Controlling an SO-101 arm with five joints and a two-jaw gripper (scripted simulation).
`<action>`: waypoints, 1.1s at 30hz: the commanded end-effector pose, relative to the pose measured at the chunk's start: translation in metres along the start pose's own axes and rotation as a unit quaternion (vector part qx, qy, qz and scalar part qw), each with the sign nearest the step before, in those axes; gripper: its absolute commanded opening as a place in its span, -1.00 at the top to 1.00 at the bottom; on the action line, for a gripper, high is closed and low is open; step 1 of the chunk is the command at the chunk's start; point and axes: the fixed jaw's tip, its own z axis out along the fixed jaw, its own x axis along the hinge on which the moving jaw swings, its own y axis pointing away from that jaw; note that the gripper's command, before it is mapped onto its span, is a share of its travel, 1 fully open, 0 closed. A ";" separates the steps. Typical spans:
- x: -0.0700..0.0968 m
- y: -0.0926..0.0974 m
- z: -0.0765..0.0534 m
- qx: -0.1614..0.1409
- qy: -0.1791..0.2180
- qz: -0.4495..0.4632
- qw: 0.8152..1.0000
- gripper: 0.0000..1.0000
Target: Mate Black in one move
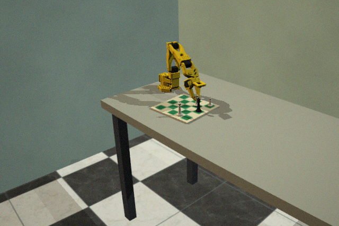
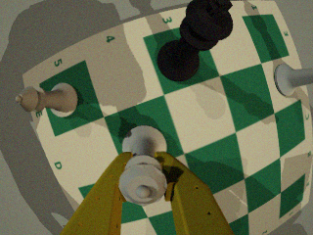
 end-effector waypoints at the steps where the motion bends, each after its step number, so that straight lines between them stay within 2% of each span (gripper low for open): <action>1: -0.009 0.002 -0.006 -0.002 -0.014 -0.004 1.000 1.00; 6: -0.015 0.002 -0.008 -0.002 -0.014 -0.004 1.000 1.00; 15: -0.015 0.002 -0.008 -0.002 -0.014 -0.004 1.000 1.00; 33: -0.011 0.002 -0.001 -0.002 -0.014 -0.004 1.000 1.00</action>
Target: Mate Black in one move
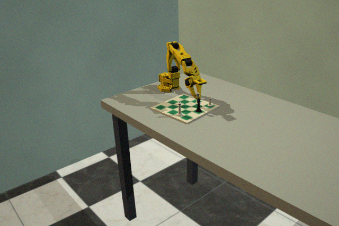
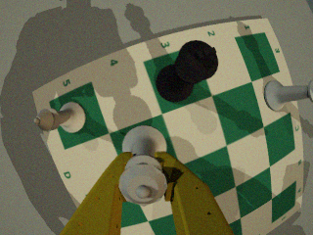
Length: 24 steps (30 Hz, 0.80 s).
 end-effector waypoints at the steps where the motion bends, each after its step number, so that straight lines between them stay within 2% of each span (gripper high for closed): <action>1: 0.004 0.002 0.004 -0.002 0.007 -0.004 1.000 1.00; 7: 0.005 0.002 0.005 -0.002 0.007 -0.004 1.000 1.00; 16: 0.018 0.002 0.013 -0.002 0.007 -0.004 1.000 1.00; 24: 0.018 0.002 0.013 -0.002 0.007 -0.004 1.000 1.00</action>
